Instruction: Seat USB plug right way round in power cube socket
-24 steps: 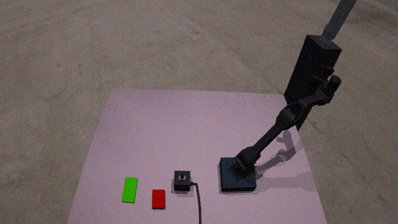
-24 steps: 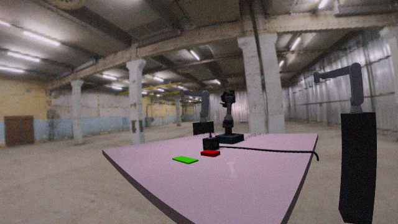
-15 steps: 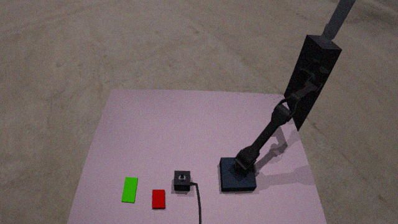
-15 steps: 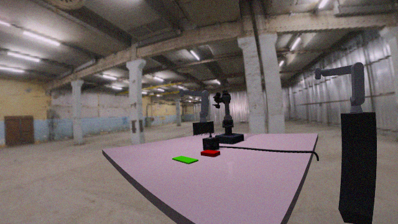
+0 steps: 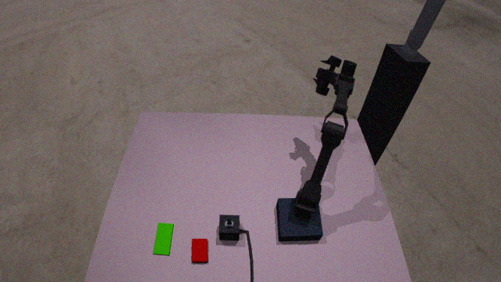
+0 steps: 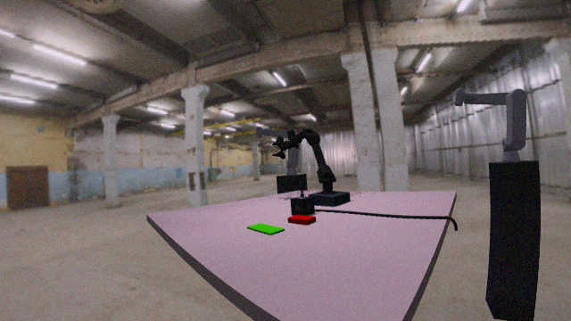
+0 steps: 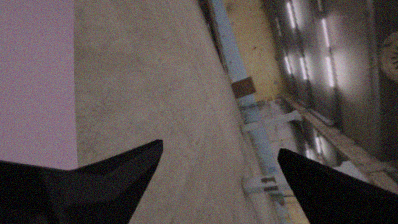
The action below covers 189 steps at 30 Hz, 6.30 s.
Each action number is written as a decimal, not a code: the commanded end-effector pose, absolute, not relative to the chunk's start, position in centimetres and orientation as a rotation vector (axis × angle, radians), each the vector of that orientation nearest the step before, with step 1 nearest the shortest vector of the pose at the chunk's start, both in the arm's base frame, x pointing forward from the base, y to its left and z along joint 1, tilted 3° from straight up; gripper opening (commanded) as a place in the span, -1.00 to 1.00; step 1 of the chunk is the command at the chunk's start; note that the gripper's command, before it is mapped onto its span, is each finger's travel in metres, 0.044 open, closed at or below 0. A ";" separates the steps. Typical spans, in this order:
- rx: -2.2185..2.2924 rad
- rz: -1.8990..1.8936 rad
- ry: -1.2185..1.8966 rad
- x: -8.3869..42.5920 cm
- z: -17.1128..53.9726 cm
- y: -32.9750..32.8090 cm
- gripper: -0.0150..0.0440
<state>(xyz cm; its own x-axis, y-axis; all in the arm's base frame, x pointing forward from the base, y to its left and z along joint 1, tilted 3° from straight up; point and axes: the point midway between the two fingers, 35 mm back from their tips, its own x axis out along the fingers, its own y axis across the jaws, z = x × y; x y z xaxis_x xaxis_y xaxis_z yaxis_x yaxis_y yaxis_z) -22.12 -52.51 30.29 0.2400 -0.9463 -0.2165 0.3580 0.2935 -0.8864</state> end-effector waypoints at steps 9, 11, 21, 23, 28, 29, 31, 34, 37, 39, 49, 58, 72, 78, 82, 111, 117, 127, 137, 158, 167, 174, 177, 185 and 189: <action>-0.702 -0.689 0.819 0.3 26.5 -54.1 1.00; -0.688 -0.621 0.818 4.0 25.7 -53.3 1.00; -0.656 -0.247 0.859 21.0 21.8 -44.6 1.00; -0.652 -0.163 0.876 23.8 20.9 -42.1 1.00; -0.657 0.055 0.927 29.8 18.8 -34.7 1.00; -0.661 0.101 0.939 30.7 18.4 -33.1 1.00; -0.673 0.194 0.965 32.4 17.5 -29.6 1.00; -0.701 0.338 1.008 34.2 16.4 -24.2 1.00; -0.743 0.488 1.056 35.1 15.3 -18.6 1.00; -0.778 0.588 1.088 35.1 14.7 -15.0 1.00; -1.021 1.034 1.236 30.1 12.7 -0.4 1.00; -1.026 1.041 1.238 29.8 12.7 -0.2 1.00; -1.026 1.041 1.238 29.8 11.7 -0.1 1.00; -1.026 1.041 1.238 29.8 11.1 -0.1 1.00; -1.026 1.041 1.238 29.8 10.7 0.0 1.00; -1.029 1.043 1.231 30.0 9.9 0.0 0.02; -1.029 1.043 1.231 30.0 9.9 0.0 -0.45; -1.029 1.043 1.231 30.0 9.9 0.0 -0.49; -1.029 1.043 1.231 30.0 10.0 0.0 -0.49; -1.029 1.043 1.231 29.9 11.4 0.0 -0.49; -1.029 1.043 1.231 29.9 12.0 -0.1 -0.49; -1.029 1.043 1.231 29.8 12.5 -0.1 -0.49; -1.029 1.043 1.231 29.8 12.7 -0.1 -0.49; -1.024 1.040 1.235 29.8 12.8 -0.1 -0.49; -0.980 1.001 1.259 29.8 12.7 -0.1 -0.49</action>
<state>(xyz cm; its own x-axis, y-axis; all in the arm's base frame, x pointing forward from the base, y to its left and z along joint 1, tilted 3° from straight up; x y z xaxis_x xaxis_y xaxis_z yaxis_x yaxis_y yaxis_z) 29.78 -0.10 12.71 0.0470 0.0510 -0.9976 -0.9699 0.2413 -0.0334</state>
